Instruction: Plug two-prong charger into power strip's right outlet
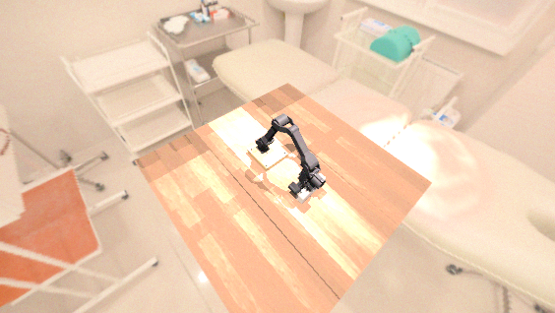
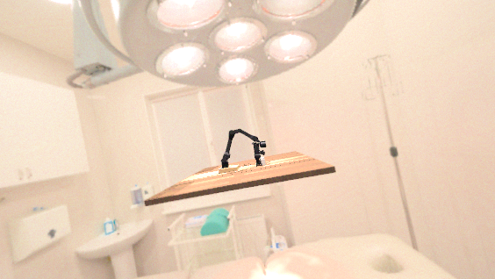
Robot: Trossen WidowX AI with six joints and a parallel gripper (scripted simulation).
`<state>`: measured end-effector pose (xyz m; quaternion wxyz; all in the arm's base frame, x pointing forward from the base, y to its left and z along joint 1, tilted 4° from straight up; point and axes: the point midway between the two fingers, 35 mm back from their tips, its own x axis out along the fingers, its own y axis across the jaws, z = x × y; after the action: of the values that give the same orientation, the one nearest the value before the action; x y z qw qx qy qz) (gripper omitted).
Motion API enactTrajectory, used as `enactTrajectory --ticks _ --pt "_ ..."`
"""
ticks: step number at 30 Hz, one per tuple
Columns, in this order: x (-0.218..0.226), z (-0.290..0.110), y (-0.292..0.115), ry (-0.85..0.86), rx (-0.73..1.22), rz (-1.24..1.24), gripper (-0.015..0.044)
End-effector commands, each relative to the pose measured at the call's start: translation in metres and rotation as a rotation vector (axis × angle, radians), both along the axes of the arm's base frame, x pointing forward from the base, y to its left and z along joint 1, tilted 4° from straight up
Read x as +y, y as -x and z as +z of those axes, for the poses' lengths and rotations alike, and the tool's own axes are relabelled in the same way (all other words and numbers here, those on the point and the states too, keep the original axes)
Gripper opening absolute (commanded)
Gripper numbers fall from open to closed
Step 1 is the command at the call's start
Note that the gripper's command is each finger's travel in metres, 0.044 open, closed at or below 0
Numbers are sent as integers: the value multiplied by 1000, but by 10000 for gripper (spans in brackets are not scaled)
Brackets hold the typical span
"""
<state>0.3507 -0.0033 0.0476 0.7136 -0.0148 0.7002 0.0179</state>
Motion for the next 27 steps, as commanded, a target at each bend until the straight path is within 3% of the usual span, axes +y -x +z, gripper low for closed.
enactTrajectory --ticks 1,27 --pt "0 -1 3 1 1 0 440" --pt "0 -2 9 2 -13 0 440"
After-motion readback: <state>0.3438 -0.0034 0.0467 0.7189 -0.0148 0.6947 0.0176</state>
